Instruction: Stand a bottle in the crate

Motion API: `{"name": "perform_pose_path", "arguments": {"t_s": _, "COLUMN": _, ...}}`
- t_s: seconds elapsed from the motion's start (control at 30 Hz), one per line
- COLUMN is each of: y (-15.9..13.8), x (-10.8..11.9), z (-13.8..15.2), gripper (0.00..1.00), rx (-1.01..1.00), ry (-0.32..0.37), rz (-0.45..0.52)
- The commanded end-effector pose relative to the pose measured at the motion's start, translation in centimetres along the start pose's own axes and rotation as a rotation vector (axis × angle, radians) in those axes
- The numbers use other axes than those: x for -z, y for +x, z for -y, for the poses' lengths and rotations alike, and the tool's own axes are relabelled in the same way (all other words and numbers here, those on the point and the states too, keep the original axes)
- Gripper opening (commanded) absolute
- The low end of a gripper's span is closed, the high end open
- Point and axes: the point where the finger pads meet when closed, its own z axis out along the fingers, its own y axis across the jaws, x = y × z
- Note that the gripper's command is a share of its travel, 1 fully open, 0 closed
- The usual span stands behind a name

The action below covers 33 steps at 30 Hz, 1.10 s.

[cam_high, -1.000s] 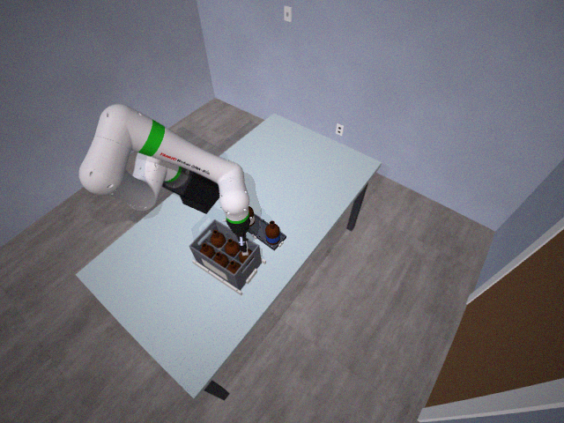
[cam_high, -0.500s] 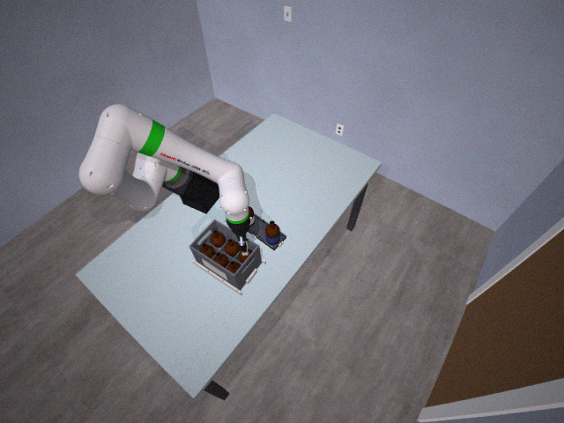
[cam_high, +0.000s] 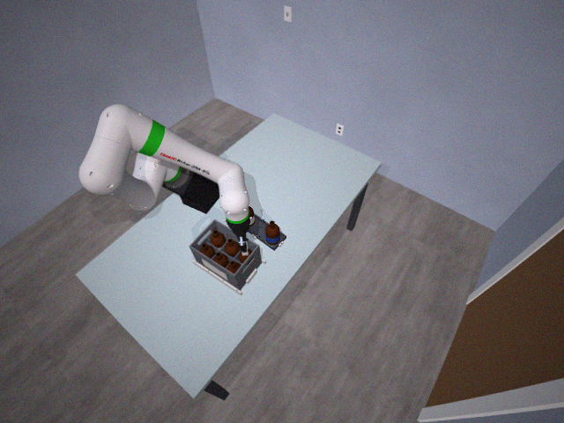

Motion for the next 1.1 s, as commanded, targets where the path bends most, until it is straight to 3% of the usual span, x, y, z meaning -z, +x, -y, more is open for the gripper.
{"name": "perform_pose_path", "arguments": {"t_s": 0.0, "y": 0.02, "x": 0.02, "z": -0.01, "gripper": 0.00, "rx": 0.000, "ry": 0.000, "rz": 0.000}}
{"name": "perform_pose_path", "arguments": {"t_s": 0.03, "y": 0.02, "x": 0.02, "z": -0.01, "gripper": 0.38, "rx": 0.000, "ry": 0.000, "rz": 0.000}}
{"name": "perform_pose_path", "arguments": {"t_s": 1.07, "y": 0.02, "x": 0.02, "z": -0.01, "gripper": 0.38, "rx": 0.000, "ry": 0.000, "rz": 0.000}}
